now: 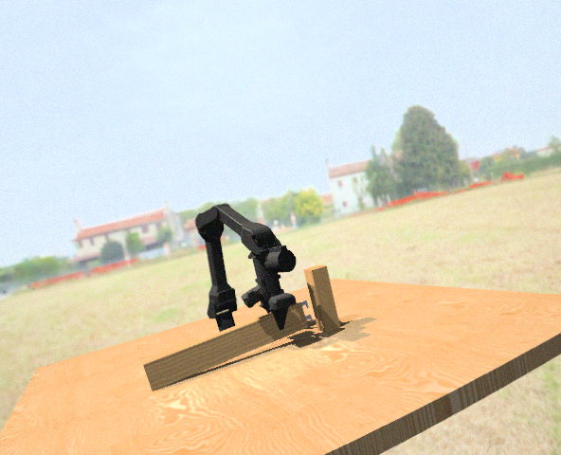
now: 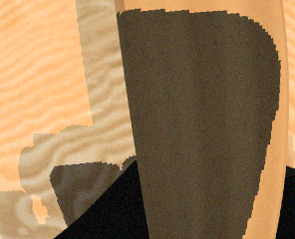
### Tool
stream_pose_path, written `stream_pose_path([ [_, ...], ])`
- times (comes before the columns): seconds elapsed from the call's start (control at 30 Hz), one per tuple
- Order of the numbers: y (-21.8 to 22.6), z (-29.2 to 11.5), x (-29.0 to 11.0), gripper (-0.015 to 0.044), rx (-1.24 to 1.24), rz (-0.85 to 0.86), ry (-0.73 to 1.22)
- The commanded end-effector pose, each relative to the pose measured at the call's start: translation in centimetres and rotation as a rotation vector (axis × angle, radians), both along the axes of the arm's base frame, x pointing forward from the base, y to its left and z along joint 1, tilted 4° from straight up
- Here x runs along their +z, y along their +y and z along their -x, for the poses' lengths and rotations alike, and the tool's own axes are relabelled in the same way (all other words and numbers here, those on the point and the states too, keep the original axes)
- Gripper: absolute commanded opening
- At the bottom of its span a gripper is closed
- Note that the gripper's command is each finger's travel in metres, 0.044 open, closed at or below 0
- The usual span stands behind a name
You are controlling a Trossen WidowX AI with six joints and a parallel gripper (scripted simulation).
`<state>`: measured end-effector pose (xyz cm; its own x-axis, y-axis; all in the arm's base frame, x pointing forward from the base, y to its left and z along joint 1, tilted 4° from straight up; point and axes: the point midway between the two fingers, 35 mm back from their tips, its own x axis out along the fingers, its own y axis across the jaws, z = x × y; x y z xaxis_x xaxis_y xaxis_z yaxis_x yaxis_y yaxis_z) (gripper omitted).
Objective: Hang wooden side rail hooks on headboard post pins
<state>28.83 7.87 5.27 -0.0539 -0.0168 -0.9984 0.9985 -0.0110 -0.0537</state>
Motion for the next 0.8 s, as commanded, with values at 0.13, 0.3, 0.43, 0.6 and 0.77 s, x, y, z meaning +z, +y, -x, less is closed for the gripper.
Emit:
stream_pose_path([
  [0.13,0.23,-0.16,0.07,0.0,-0.004,-0.004,-0.007],
  [0.3,0.28,-0.1,0.06,0.0,-0.004,-0.004,-0.007],
  [0.43,0.33,-0.06,0.06,0.0,-0.004,-0.004,-0.007],
  [0.6,0.38,0.0,0.06,0.0,-0.004,-0.004,-0.007],
  [0.77,0.44,0.04,0.09,0.0,-0.004,-0.004,-0.007],
])
